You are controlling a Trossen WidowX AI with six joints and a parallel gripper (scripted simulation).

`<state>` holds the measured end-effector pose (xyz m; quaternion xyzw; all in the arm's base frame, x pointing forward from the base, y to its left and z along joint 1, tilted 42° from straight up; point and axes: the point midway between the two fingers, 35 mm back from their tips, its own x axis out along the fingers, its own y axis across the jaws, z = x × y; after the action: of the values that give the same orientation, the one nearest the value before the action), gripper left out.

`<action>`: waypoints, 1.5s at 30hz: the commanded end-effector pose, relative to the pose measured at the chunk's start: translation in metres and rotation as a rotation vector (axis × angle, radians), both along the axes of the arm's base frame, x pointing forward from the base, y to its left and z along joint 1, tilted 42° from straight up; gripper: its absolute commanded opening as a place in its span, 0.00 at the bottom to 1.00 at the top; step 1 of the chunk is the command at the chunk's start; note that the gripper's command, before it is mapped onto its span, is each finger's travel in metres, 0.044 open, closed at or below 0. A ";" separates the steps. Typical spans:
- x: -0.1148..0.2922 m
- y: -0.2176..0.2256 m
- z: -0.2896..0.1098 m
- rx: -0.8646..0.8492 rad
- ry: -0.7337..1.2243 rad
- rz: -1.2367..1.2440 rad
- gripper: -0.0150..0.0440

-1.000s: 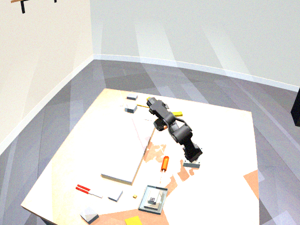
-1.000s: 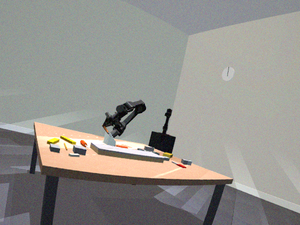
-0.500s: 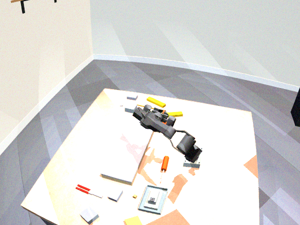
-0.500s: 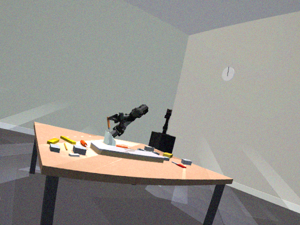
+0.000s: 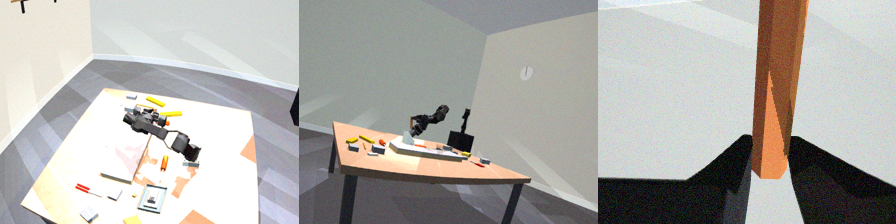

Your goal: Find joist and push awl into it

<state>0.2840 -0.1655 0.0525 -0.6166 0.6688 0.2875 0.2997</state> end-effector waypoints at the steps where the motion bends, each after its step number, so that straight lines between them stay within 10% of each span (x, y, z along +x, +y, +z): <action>1: 0.024 0.009 0.006 -0.043 0.001 0.026 0.25; 19: 0.101 0.068 0.016 -0.178 -0.009 0.153 0.25; 45: 0.101 0.082 0.001 -0.178 -0.010 0.155 0.25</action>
<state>0.3855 -0.0852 0.0575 -0.6921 0.6381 0.2488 0.2279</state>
